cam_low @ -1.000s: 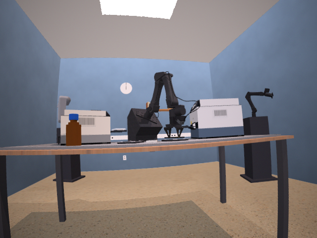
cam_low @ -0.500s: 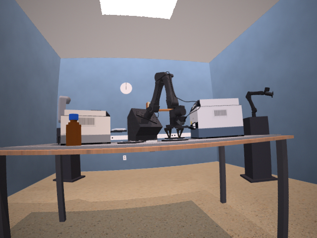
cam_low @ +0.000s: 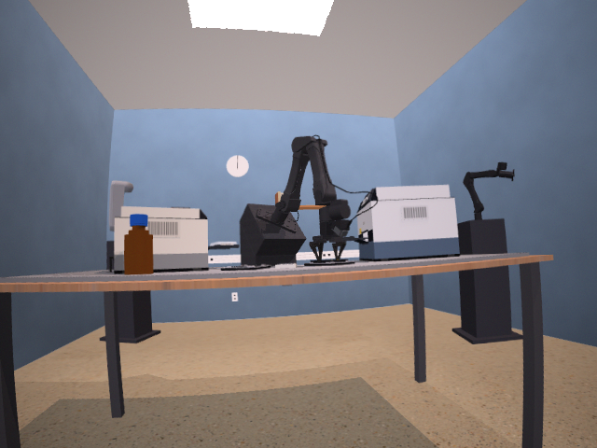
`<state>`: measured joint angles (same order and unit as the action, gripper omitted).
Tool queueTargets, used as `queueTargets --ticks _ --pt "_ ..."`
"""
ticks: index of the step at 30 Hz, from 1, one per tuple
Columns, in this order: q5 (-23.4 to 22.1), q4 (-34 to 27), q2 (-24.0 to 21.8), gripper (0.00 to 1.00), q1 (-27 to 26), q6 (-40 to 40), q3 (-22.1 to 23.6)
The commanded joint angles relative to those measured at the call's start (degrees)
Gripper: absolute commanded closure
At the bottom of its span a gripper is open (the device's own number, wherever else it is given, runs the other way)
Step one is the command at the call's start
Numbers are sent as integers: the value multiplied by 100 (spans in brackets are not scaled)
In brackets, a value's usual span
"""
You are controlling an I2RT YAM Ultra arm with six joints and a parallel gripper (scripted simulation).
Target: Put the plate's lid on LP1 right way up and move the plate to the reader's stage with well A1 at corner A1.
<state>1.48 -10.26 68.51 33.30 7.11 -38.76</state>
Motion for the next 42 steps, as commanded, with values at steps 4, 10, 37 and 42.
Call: queueTargets --ticks 4,10,37,42 --pt "1 31 -41 0 7 -15 -3" --pt "1 31 -41 0 7 -15 -3" --pt "21 -327 -427 0 64 -36 -8" --pt "32 -433 -529 0 34 -27 -63"
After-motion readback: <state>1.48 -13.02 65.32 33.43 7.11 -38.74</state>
